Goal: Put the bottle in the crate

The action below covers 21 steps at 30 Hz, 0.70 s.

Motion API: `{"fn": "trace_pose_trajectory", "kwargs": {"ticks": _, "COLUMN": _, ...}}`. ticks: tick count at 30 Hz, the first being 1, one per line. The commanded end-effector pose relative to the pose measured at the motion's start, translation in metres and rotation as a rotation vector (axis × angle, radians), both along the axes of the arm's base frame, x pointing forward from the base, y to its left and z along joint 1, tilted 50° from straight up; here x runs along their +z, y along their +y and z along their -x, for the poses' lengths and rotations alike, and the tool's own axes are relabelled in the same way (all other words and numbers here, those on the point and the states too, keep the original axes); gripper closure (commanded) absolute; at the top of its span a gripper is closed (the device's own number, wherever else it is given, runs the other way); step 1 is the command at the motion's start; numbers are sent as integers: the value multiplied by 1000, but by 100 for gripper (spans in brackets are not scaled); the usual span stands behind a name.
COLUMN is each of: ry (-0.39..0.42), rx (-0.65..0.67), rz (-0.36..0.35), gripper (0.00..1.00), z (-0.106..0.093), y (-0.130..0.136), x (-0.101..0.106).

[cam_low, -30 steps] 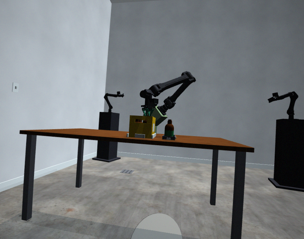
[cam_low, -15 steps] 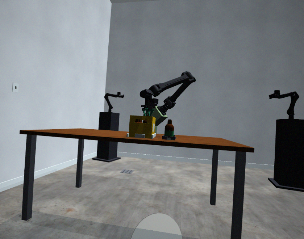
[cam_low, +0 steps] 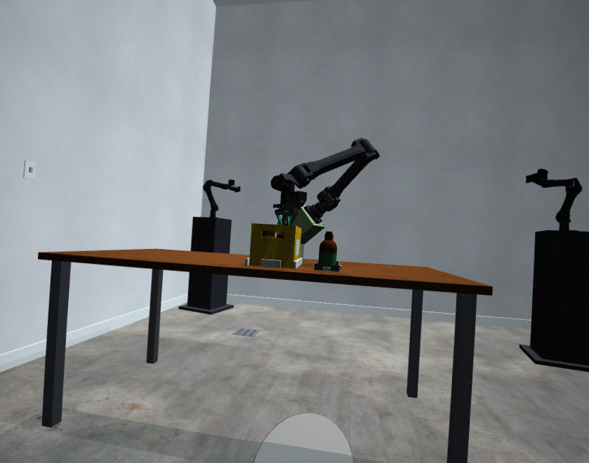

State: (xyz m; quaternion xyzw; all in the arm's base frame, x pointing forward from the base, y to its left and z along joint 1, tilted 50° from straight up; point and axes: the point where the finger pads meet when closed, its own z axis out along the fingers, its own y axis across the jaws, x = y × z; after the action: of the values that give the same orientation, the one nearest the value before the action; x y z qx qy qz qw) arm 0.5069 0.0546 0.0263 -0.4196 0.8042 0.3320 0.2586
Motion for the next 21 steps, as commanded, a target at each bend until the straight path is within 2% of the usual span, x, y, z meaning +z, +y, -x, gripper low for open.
{"fn": "trace_pose_trajectory", "kwargs": {"ticks": 1, "ry": -12, "rx": -6, "rz": 2, "gripper": 100, "z": -6, "y": 1, "x": 3}}
{"fn": "trace_pose_trajectory", "kwargs": {"ticks": 9, "ry": -19, "rx": -14, "rz": 3, "gripper": 100, "z": -8, "y": -1, "x": 5}}
{"fn": "trace_pose_trajectory", "kwargs": {"ticks": 14, "ry": -3, "rx": -8, "rz": 1, "gripper": 100, "z": -4, "y": 4, "x": -3}}
{"fn": "trace_pose_trajectory", "kwargs": {"ticks": 21, "ry": -14, "rx": -3, "rz": 2, "gripper": 100, "z": -7, "y": 9, "x": -1}}
